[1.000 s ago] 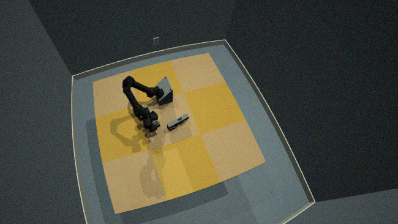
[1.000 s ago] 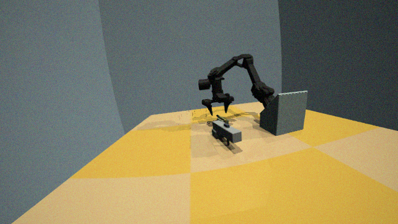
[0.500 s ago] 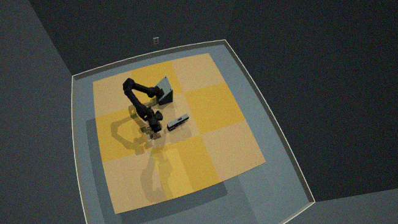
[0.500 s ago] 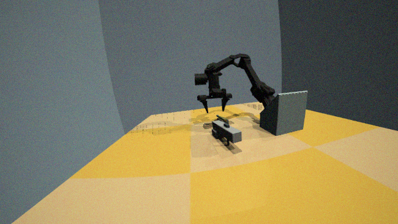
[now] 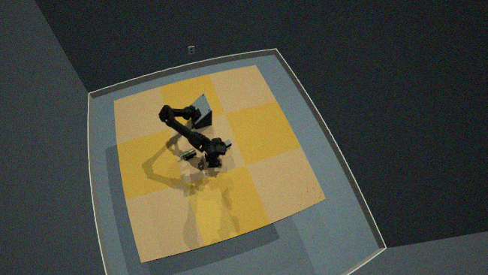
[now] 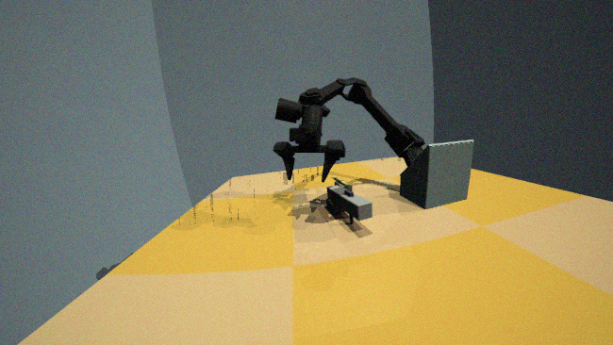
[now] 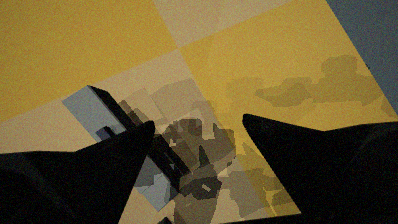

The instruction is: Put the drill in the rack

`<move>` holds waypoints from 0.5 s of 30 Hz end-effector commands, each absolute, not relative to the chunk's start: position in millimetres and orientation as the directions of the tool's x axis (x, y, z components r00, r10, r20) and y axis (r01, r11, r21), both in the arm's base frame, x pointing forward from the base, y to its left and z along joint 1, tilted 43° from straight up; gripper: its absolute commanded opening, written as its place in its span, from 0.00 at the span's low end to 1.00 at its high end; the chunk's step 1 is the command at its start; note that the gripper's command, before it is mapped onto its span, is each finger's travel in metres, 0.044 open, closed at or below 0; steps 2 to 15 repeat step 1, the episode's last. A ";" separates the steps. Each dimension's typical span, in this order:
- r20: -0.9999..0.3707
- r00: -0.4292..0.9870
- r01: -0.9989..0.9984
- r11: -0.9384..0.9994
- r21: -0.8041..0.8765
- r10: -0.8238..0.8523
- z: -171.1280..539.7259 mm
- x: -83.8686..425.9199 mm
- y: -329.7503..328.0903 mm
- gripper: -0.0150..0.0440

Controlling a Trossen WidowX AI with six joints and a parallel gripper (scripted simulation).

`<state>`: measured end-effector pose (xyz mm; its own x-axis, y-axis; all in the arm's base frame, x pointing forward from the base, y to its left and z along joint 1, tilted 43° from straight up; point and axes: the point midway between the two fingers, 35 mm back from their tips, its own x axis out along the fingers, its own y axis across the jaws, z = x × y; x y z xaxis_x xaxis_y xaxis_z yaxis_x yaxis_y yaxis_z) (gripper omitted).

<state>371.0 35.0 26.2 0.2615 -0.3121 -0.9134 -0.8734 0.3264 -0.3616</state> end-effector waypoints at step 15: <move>-0.937 0.305 -0.795 0.496 -0.349 -0.170 -8.2 394.2 97.5 1.00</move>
